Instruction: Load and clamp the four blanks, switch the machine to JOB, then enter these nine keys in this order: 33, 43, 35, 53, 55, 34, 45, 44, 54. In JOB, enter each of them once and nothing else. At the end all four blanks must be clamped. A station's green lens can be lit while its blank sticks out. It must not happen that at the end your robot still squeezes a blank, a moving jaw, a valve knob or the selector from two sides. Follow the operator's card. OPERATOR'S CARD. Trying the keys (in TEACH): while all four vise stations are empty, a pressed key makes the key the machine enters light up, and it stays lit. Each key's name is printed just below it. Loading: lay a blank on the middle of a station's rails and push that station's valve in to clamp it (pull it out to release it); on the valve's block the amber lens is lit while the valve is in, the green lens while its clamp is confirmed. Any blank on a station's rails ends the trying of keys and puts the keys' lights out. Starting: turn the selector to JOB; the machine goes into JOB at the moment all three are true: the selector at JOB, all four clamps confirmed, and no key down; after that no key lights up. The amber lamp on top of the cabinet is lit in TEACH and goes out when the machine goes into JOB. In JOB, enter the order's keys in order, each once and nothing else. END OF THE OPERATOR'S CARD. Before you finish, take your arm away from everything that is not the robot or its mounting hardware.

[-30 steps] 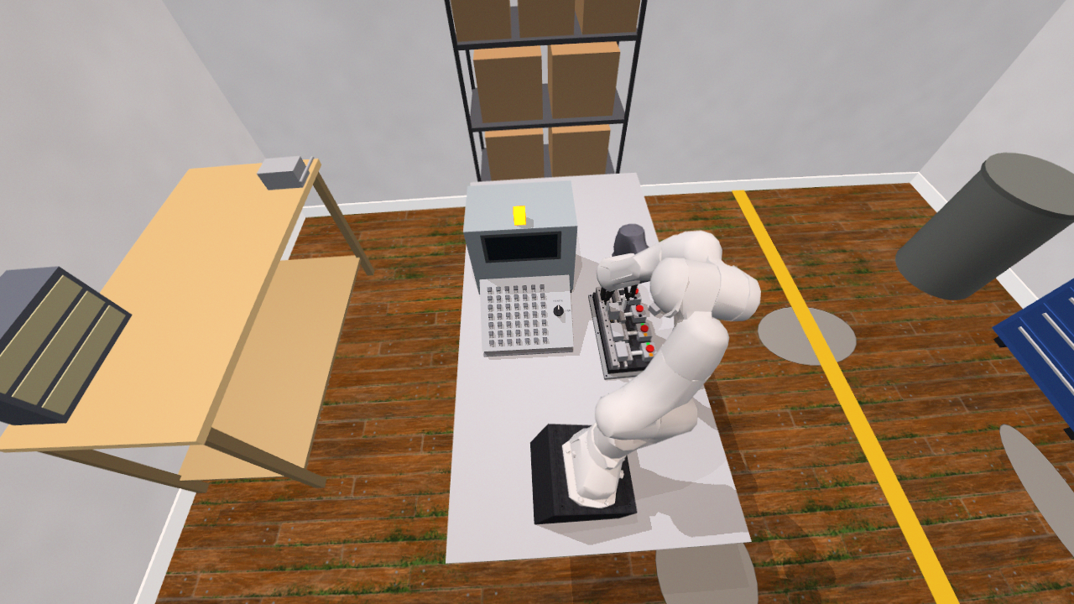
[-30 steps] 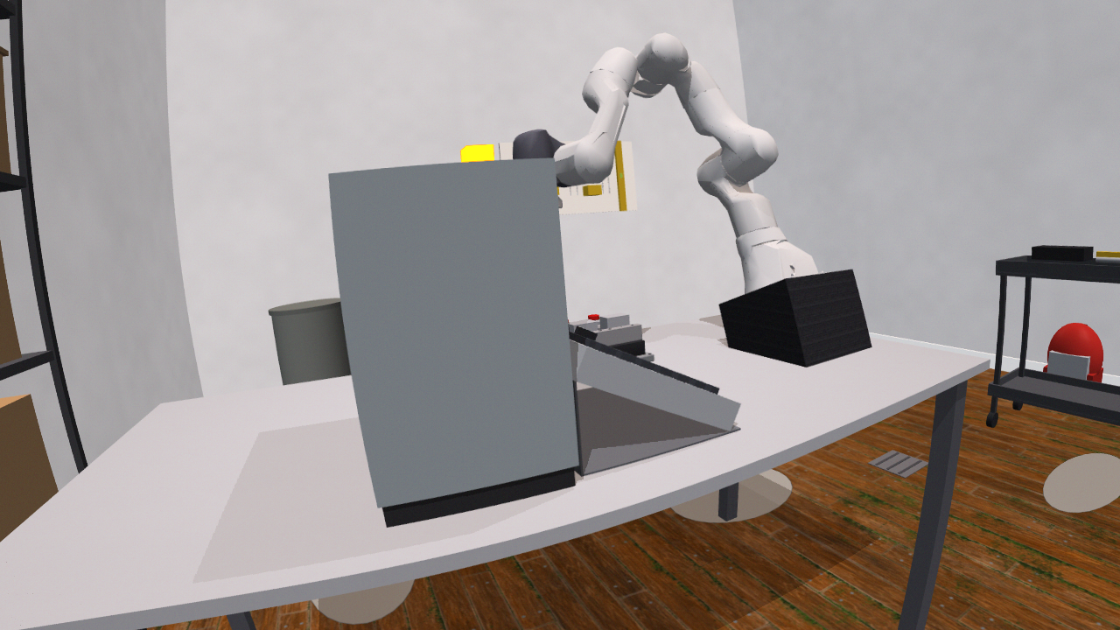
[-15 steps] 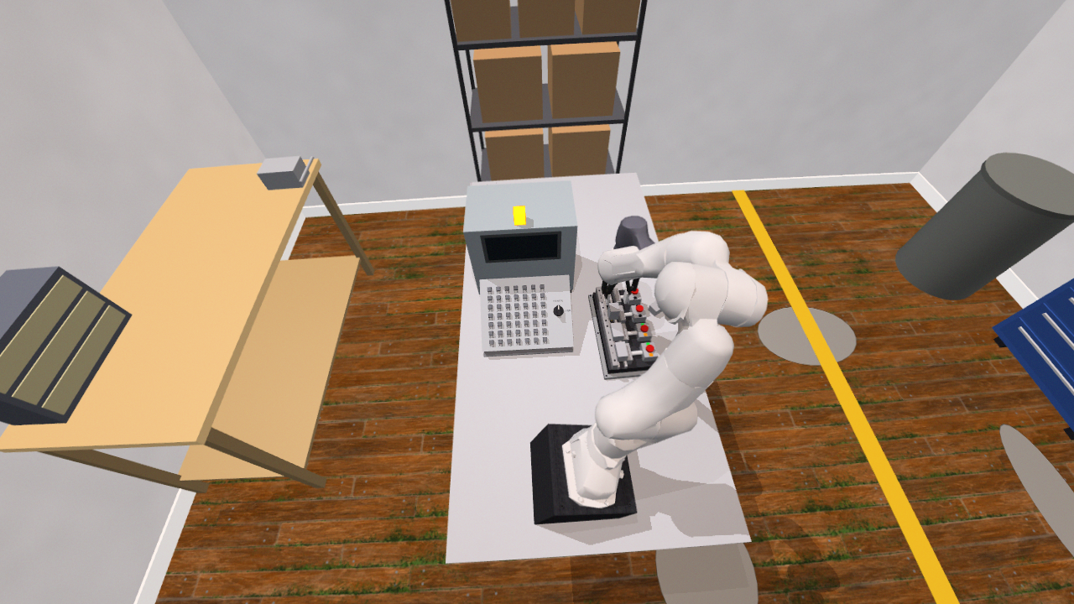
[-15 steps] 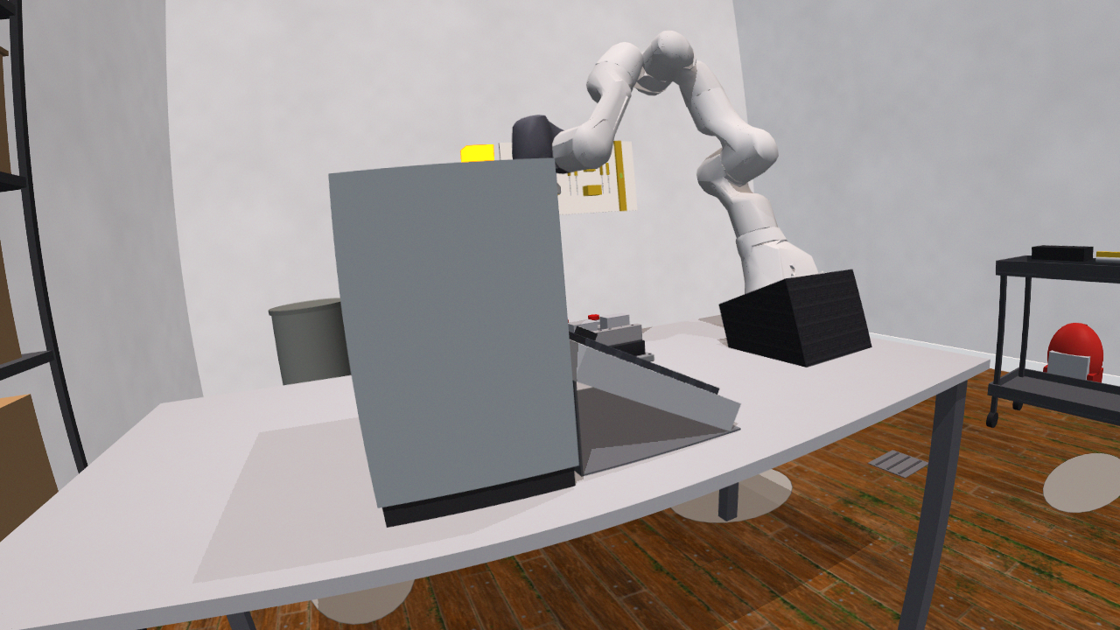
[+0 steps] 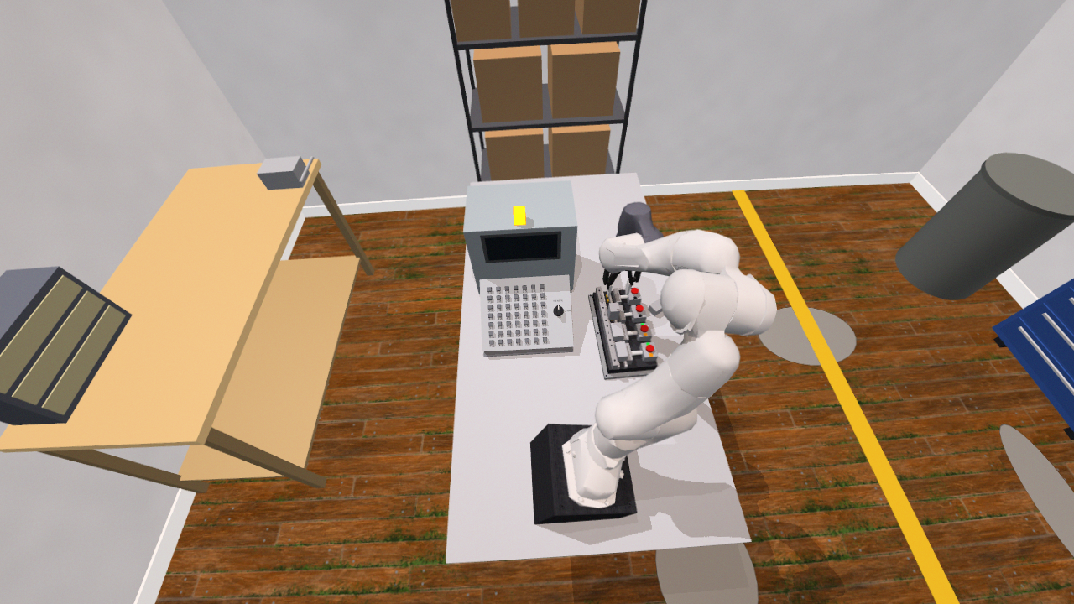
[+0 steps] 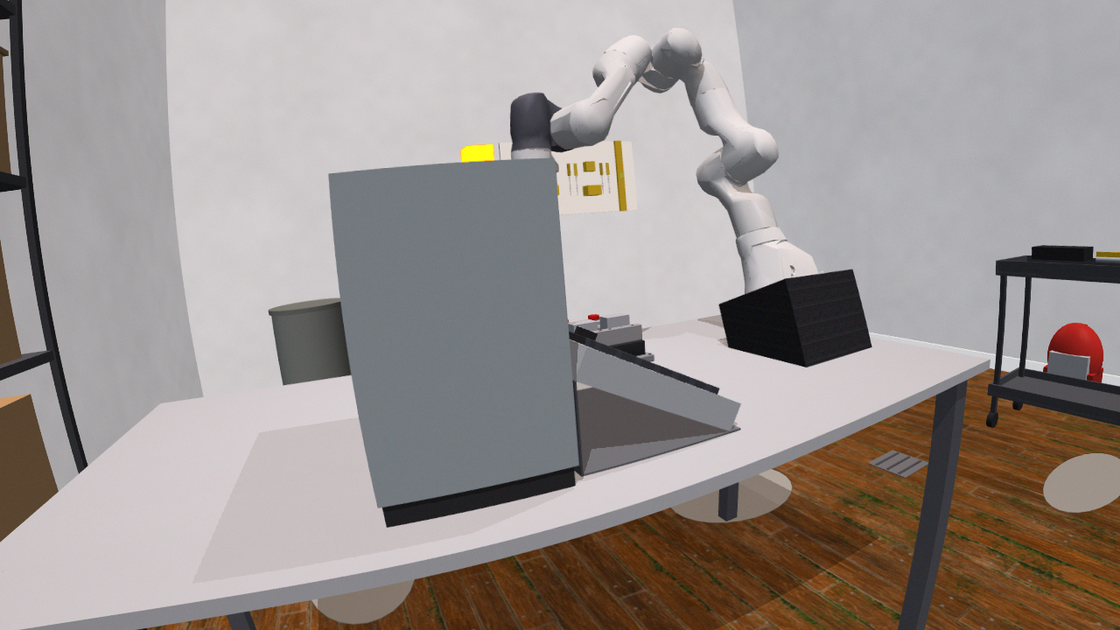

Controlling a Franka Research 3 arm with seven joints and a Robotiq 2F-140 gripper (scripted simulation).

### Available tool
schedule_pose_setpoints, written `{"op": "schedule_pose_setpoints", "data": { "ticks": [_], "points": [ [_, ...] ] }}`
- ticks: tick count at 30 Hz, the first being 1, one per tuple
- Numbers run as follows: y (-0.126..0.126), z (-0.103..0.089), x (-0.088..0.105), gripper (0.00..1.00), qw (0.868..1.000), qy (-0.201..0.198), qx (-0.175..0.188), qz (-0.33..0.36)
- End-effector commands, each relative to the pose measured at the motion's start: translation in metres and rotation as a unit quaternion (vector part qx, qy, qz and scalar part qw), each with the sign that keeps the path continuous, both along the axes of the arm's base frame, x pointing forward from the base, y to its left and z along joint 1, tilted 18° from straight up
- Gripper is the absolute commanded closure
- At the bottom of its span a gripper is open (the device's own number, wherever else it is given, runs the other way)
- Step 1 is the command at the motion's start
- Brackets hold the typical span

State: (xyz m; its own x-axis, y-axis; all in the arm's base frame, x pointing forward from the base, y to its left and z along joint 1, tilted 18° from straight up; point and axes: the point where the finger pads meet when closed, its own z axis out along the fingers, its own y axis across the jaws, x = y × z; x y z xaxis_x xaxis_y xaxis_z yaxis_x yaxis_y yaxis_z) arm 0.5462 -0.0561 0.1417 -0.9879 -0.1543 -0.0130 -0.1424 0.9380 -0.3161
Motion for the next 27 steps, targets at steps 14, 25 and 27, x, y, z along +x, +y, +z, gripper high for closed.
{"op": "schedule_pose_setpoints", "data": {
  "ticks": [14,25,27],
  "points": [
    [0.0047,0.0148,-0.0067,1.0,1.0,0.011,-0.002,0.0],
    [0.0047,0.0148,-0.0067,1.0,1.0,0.011,-0.002,0.0],
    [0.0047,0.0148,-0.0067,1.0,1.0,0.011,-0.002,0.0]
  ]
}}
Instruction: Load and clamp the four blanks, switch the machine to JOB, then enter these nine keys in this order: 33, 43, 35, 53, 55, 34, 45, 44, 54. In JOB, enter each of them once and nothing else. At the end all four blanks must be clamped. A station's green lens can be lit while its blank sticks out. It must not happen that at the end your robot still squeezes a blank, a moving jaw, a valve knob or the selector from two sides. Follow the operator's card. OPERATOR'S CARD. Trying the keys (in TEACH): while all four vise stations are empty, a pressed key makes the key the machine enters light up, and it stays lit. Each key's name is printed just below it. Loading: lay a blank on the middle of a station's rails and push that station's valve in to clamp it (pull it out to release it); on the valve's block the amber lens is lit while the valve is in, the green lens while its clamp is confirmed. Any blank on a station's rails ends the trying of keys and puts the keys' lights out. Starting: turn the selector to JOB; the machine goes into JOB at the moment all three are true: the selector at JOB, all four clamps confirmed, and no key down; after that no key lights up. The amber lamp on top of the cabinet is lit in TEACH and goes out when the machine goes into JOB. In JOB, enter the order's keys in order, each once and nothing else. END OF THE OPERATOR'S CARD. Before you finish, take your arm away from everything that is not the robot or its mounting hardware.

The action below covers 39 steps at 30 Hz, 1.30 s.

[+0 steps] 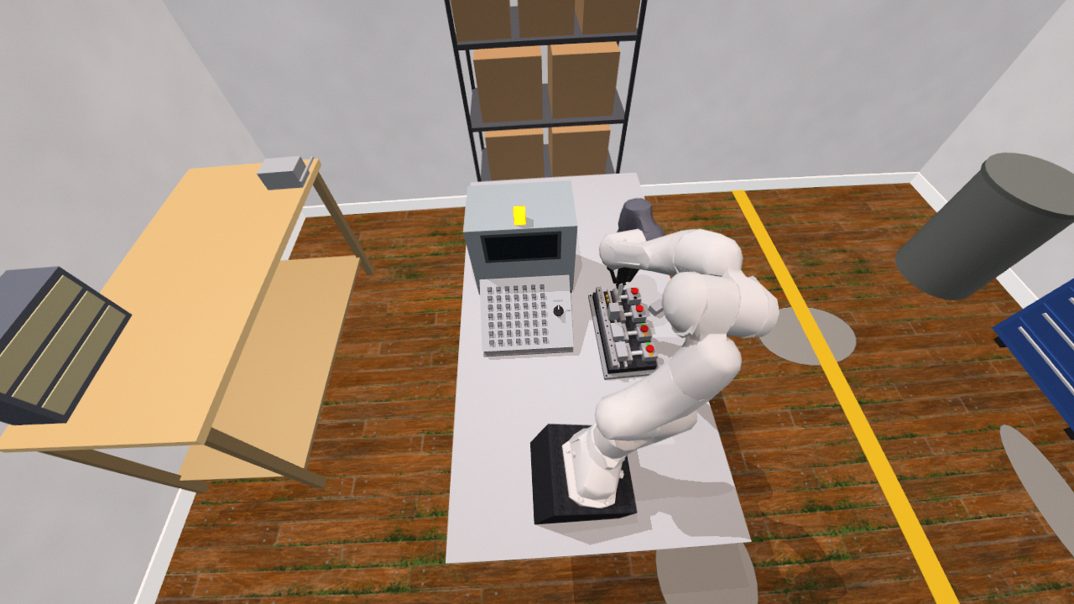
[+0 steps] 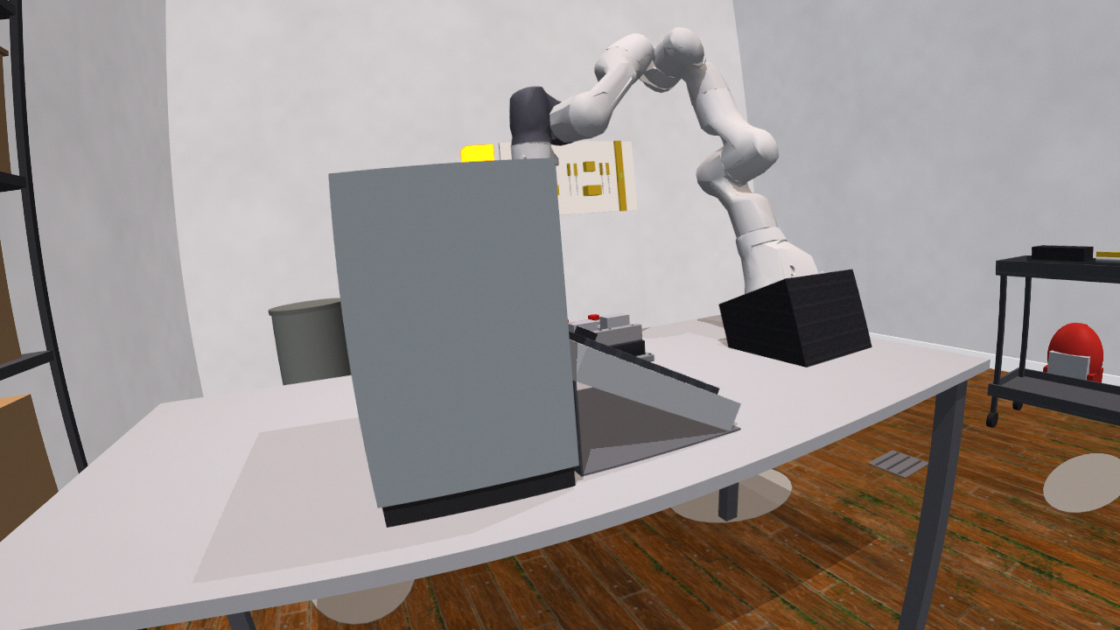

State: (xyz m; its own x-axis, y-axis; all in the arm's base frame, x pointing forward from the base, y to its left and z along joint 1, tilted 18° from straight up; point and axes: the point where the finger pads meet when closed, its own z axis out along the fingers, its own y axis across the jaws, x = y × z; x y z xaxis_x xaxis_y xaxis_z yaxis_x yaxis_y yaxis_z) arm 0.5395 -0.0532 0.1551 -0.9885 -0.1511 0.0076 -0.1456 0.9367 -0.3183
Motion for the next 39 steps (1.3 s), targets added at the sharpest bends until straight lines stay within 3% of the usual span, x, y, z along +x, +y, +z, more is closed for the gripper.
{"op": "schedule_pose_setpoints", "data": {
  "ticks": [1,20,22,25,27,39],
  "points": [
    [0.002,0.001,0.0,1.0,1.0,0.001,0.001,0.002],
    [0.001,0.002,0.0,1.0,1.0,0.001,0.001,0.002],
    [-0.017,0.008,0.004,1.0,1.0,0.001,0.001,0.001],
    [-0.072,0.026,0.012,1.0,1.0,0.0,0.001,0.0],
    [-0.091,0.033,0.013,1.0,1.0,0.0,0.001,0.0],
    [-0.092,0.033,0.013,1.0,1.0,0.0,0.001,0.0]
  ]
}}
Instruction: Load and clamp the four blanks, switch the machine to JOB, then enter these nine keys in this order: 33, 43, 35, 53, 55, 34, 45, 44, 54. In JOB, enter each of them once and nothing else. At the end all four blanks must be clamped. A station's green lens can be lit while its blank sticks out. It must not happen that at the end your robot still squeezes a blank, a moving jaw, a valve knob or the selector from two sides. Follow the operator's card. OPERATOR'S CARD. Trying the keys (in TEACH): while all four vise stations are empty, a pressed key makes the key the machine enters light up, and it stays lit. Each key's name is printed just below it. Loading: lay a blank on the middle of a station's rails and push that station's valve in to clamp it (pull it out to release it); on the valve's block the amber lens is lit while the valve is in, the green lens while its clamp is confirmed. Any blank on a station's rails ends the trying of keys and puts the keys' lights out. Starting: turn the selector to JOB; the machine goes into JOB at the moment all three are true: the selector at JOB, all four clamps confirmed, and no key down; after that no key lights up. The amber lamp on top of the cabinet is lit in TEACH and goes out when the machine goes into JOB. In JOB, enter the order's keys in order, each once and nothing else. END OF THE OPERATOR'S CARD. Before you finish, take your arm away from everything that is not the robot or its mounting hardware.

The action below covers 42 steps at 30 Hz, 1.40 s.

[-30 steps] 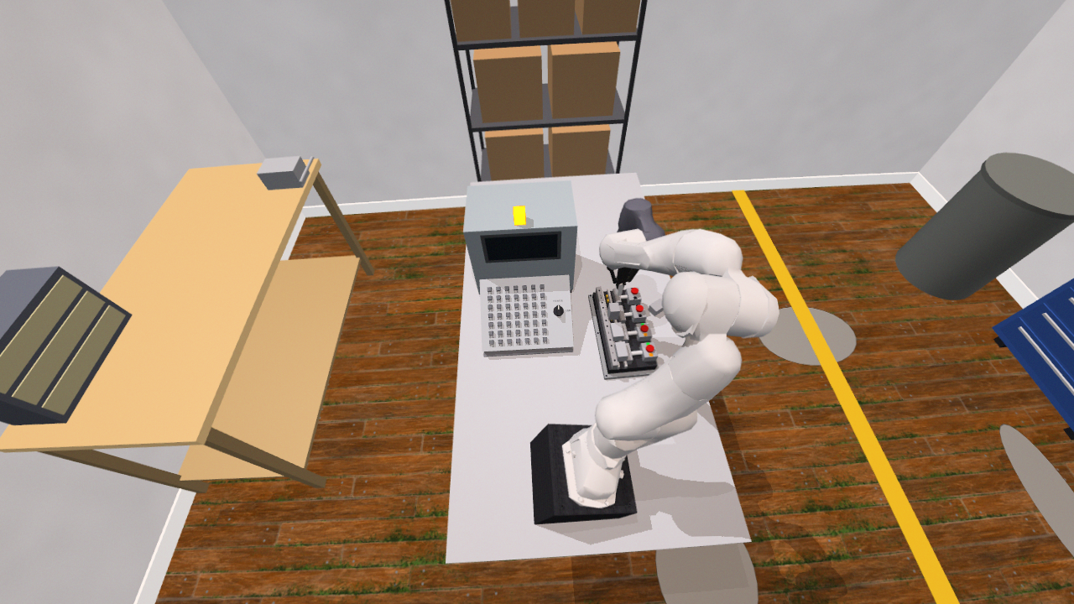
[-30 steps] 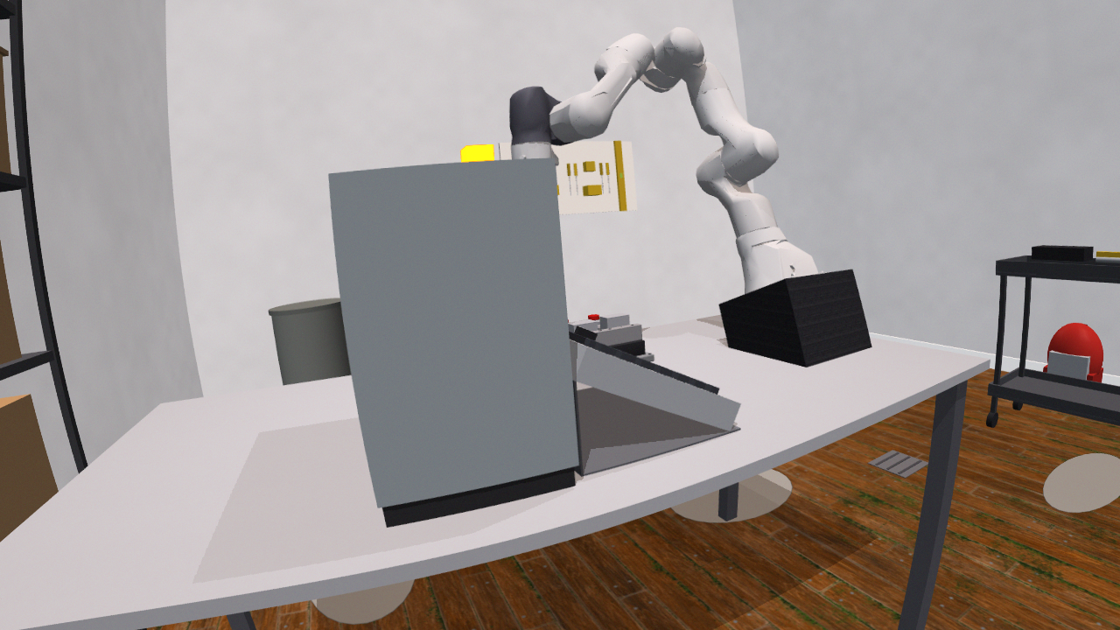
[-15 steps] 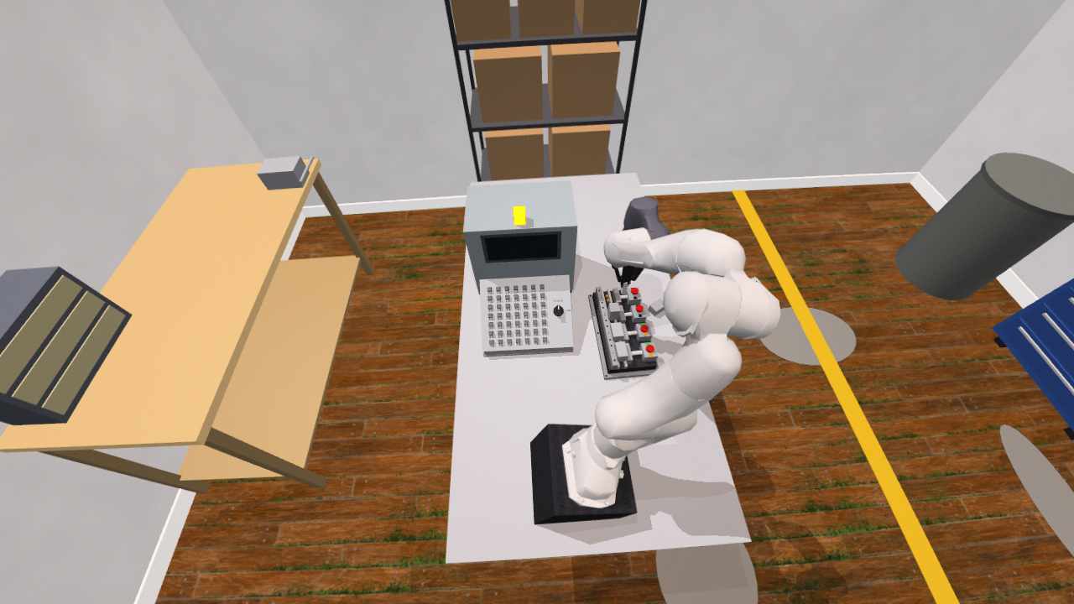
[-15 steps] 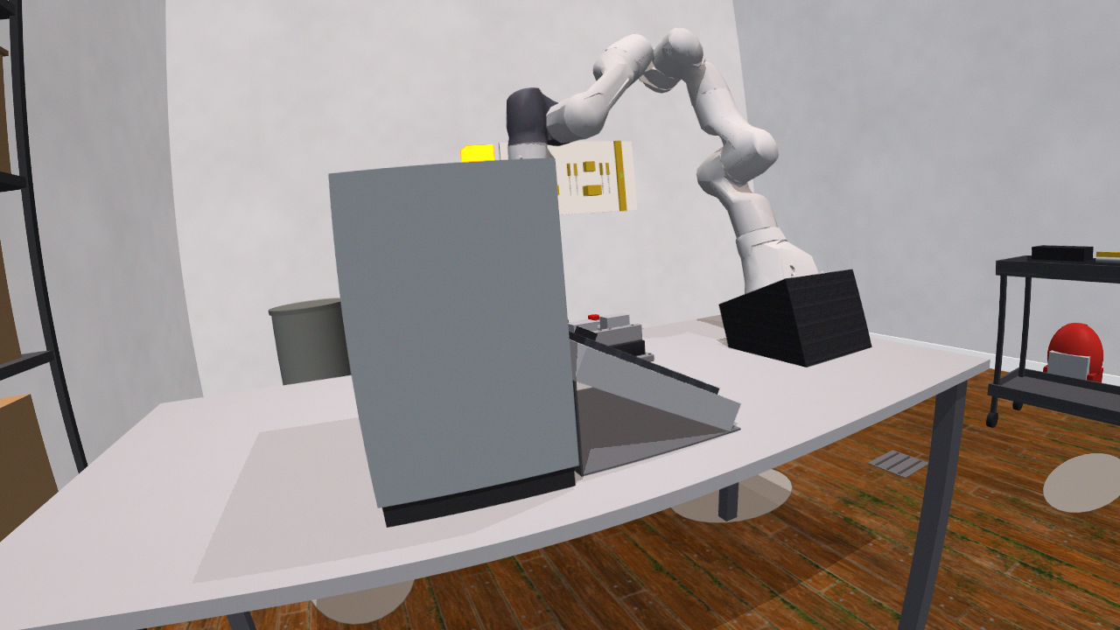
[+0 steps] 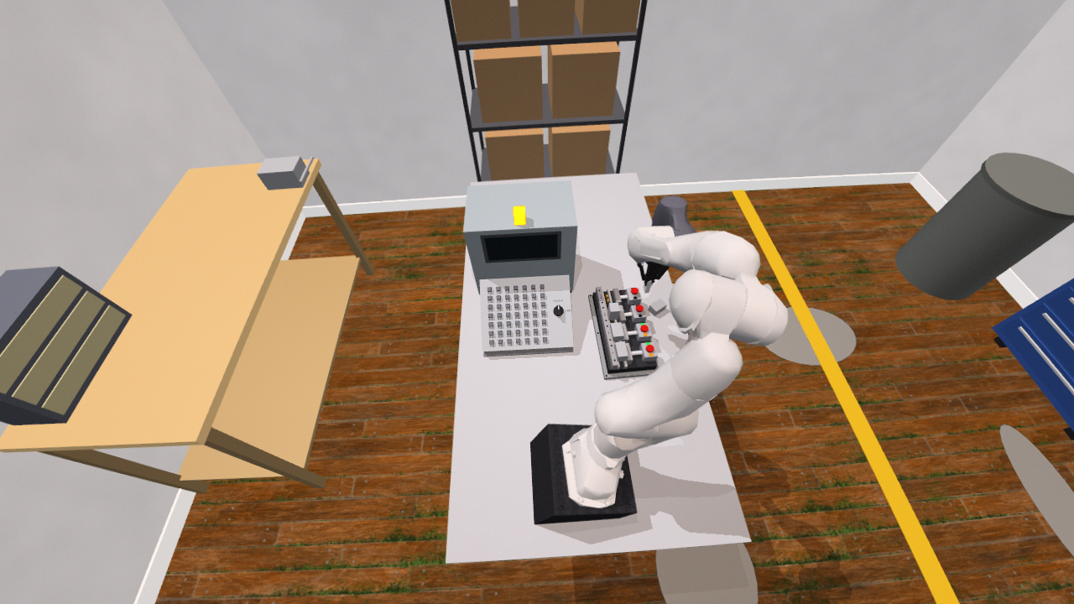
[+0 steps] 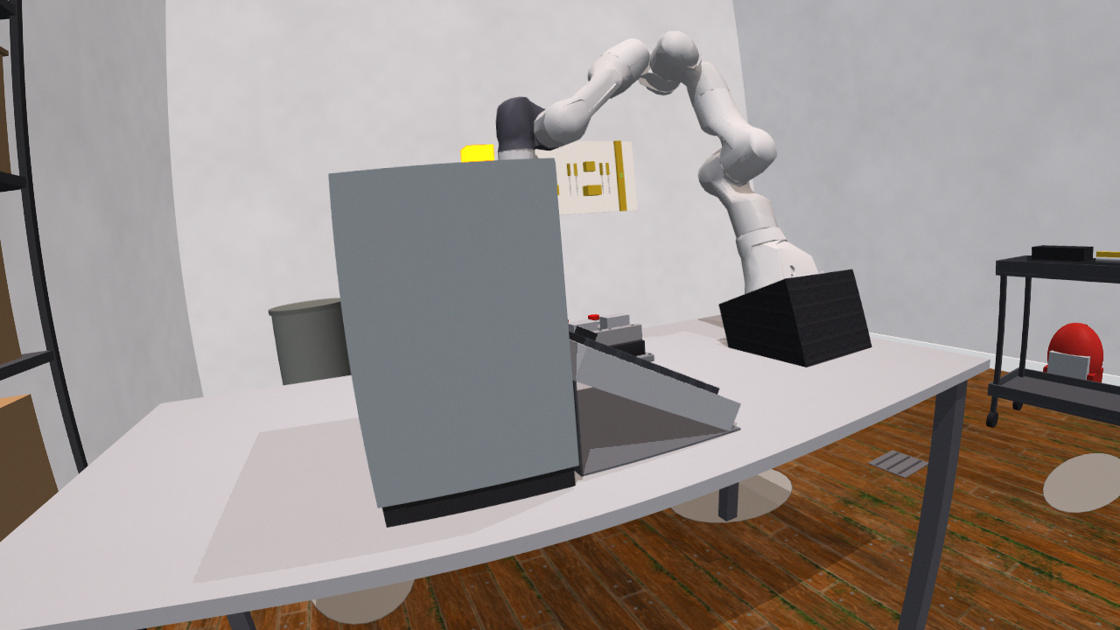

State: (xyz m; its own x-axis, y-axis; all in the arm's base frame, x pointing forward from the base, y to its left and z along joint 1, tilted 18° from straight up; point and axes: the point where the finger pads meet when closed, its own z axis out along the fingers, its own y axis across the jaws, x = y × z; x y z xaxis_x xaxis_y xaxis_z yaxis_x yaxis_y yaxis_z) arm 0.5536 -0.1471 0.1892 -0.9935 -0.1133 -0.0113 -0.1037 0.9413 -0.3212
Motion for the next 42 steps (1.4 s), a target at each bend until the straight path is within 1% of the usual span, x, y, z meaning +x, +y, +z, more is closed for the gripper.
{"op": "schedule_pose_setpoints", "data": {
  "ticks": [1,30,36,42],
  "points": [
    [0.002,-0.001,-0.001,1.0,1.0,0.01,0.001,0.019],
    [0.001,-0.002,-0.001,1.0,1.0,0.01,0.001,0.019],
    [0.0,-0.007,-0.001,1.0,1.0,0.01,0.001,0.019],
    [-0.004,-0.018,0.0,1.0,1.0,0.01,0.001,0.019]
  ]
}}
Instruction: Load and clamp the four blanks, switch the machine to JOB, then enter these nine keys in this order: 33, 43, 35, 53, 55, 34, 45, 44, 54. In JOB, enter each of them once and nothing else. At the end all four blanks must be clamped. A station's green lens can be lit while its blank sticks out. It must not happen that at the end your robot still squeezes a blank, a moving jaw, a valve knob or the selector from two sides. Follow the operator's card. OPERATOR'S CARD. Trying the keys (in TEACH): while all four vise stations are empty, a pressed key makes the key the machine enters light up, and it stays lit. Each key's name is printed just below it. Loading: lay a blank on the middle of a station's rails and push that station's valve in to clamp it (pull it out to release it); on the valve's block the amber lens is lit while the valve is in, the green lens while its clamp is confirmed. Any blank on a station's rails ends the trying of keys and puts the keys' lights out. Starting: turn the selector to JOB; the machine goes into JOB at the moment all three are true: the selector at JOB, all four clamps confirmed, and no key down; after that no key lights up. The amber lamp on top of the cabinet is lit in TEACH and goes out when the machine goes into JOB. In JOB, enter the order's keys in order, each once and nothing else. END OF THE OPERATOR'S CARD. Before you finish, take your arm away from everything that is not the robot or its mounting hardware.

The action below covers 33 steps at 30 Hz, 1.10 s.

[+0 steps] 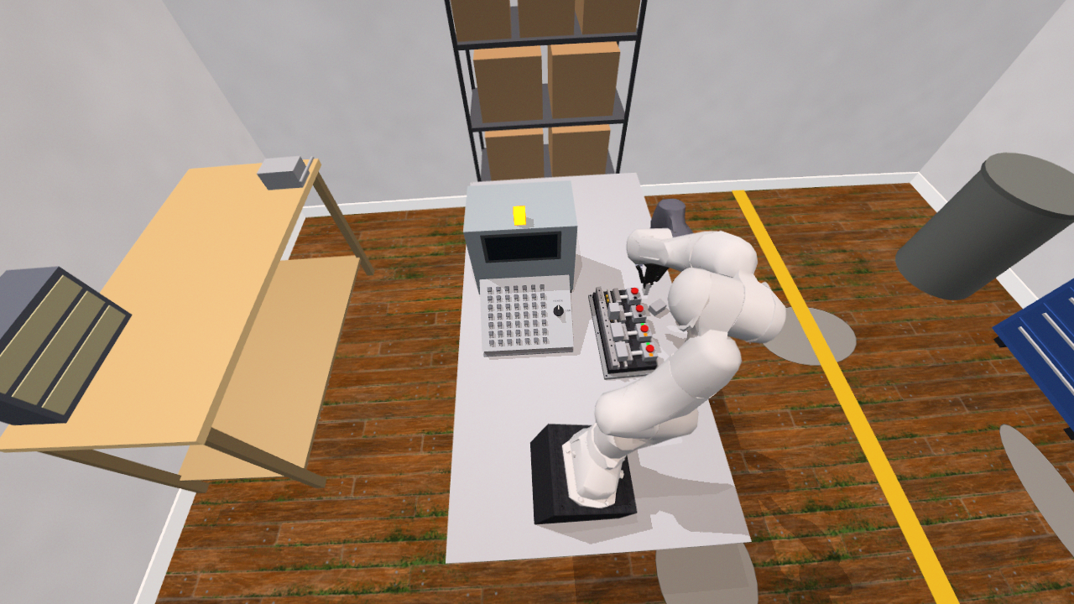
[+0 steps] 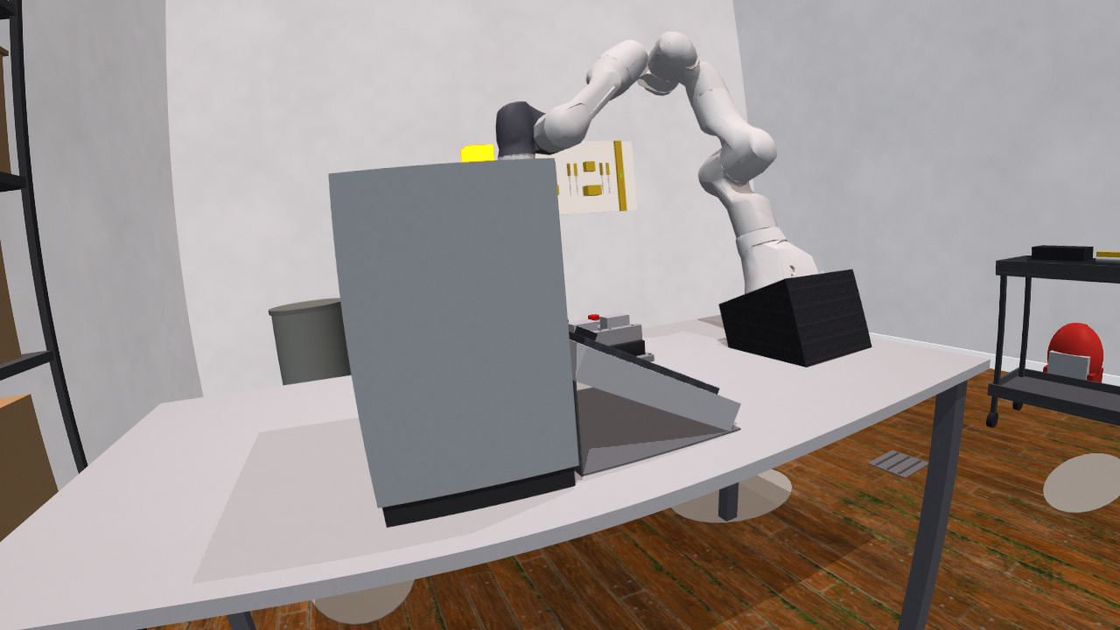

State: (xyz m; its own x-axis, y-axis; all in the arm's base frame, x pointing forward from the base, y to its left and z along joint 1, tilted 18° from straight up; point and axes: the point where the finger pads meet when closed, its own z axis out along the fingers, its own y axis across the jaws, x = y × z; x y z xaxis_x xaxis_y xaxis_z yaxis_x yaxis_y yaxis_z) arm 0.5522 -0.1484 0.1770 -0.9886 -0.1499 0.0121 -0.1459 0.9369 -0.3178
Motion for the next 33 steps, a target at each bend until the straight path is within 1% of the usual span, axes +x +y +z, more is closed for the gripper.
{"op": "schedule_pose_setpoints", "data": {
  "ticks": [1,2,5,17,19,26,33],
  "points": [
    [-0.003,-0.006,0.001,1.0,1.0,-0.002,0.001,0.001],
    [-0.003,-0.006,0.001,1.0,1.0,-0.002,0.001,0.001],
    [-0.006,-0.014,0.002,1.0,1.0,-0.002,0.001,0.001],
    [-0.018,-0.052,0.004,1.0,1.0,-0.002,0.001,0.001],
    [-0.018,-0.052,0.004,1.0,1.0,-0.002,0.001,0.001],
    [-0.025,-0.071,0.005,1.0,1.0,-0.002,0.001,0.001],
    [-0.029,-0.085,0.005,1.0,1.0,-0.002,0.001,0.001]
  ]
}}
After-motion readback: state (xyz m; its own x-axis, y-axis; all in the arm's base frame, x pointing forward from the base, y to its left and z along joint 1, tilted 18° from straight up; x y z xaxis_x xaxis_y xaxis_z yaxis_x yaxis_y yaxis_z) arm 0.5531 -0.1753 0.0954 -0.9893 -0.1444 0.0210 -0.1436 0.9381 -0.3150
